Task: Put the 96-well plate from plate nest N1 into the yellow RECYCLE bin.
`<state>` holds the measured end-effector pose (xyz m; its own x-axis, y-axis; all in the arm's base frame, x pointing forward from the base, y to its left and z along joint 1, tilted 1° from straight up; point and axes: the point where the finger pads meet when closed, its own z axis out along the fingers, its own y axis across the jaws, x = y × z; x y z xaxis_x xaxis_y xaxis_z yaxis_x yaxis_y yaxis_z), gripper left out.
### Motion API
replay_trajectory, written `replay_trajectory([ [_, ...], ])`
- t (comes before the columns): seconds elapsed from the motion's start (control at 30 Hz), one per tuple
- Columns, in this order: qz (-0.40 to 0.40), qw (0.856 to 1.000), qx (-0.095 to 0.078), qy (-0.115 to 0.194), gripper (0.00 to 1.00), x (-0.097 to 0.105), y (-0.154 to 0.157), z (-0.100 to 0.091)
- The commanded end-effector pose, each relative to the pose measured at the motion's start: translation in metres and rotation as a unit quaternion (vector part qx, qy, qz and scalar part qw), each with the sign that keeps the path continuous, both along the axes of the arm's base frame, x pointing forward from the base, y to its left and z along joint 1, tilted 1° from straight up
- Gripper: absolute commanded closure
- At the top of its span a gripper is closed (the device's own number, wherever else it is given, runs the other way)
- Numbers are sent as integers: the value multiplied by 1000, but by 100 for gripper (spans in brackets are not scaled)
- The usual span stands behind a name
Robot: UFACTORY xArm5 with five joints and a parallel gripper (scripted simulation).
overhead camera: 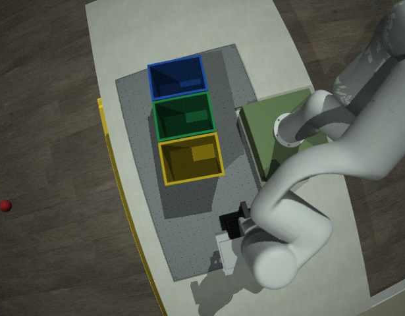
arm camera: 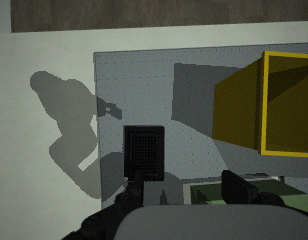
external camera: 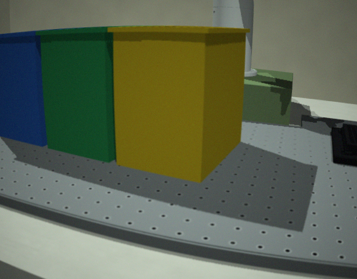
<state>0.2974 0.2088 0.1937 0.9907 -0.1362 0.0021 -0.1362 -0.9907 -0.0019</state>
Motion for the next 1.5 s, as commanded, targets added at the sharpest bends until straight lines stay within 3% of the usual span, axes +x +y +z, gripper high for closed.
replay_trajectory([
  [0.0, -1, 1000, 1, -2, 0, -5, 21, -3],
  [0.27, -1, 1000, 2, -2, 0, -18, 57, -11],
  [0.87, -1, 1000, 2, -2, 0, -18, 57, -11],
  [1.47, -1, 1000, 2, -2, 0, -18, 58, -38],
])
